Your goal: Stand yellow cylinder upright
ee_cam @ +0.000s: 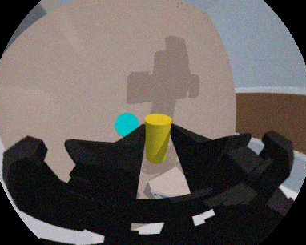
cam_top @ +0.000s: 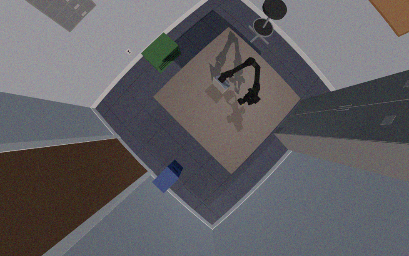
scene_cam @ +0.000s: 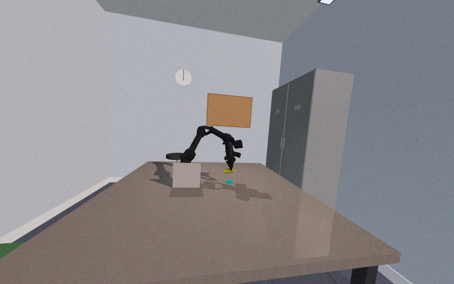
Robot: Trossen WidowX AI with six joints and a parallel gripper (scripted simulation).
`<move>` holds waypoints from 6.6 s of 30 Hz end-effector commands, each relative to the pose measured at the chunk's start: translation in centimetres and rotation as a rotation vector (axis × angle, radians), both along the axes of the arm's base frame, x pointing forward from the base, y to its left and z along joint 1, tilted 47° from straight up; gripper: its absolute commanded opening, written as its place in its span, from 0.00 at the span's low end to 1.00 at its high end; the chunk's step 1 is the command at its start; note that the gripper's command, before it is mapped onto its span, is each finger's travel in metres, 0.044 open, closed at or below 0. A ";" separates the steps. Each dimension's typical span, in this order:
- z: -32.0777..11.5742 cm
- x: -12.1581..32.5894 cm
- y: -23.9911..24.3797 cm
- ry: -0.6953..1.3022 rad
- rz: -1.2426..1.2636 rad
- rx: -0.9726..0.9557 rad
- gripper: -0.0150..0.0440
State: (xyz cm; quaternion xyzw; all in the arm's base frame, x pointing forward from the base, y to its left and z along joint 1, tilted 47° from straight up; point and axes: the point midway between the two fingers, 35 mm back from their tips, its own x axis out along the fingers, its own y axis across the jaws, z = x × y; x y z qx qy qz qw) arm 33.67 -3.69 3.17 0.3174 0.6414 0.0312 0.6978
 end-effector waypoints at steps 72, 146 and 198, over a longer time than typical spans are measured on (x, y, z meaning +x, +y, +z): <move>-1.8 0.9 0.5 -0.271 -0.212 -0.308 0.43; 1.1 -0.1 1.1 -0.655 -0.551 -0.380 0.43; 4.9 -3.5 1.1 -0.935 -0.830 -0.261 0.43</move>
